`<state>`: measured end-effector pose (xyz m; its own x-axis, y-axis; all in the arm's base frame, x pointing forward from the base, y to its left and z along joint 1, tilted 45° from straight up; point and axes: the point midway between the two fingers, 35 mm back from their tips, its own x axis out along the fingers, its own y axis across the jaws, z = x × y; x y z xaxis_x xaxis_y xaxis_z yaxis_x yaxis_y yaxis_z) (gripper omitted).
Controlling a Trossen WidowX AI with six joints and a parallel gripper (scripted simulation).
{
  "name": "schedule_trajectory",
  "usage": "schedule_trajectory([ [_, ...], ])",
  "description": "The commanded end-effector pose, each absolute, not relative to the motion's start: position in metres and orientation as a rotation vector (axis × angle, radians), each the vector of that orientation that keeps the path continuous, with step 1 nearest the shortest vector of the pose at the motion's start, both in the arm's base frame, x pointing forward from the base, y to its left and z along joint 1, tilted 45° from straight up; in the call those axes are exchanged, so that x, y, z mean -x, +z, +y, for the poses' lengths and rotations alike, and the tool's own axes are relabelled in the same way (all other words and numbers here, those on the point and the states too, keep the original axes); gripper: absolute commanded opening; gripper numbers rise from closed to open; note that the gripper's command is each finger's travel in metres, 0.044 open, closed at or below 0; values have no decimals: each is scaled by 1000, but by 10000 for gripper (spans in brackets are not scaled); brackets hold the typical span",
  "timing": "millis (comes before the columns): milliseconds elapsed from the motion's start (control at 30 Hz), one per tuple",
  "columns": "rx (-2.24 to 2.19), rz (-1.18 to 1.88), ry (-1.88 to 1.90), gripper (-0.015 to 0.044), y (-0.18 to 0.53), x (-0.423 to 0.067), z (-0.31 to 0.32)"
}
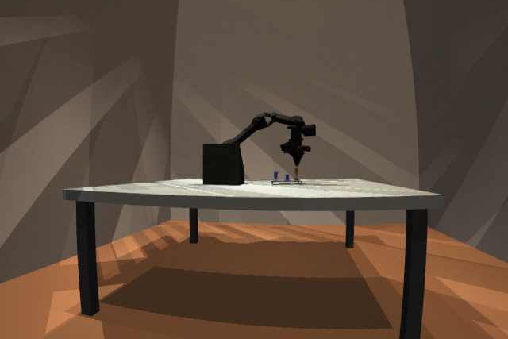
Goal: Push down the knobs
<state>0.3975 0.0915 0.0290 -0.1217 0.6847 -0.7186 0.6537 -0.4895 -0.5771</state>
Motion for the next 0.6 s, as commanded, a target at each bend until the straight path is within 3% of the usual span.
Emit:
schedule_trajectory([
  [0, 2050, -1574, 1726, 0, 27, -395, 95],
  [567, 2050, -1574, 1725, 0, 26, -395, 95],
])
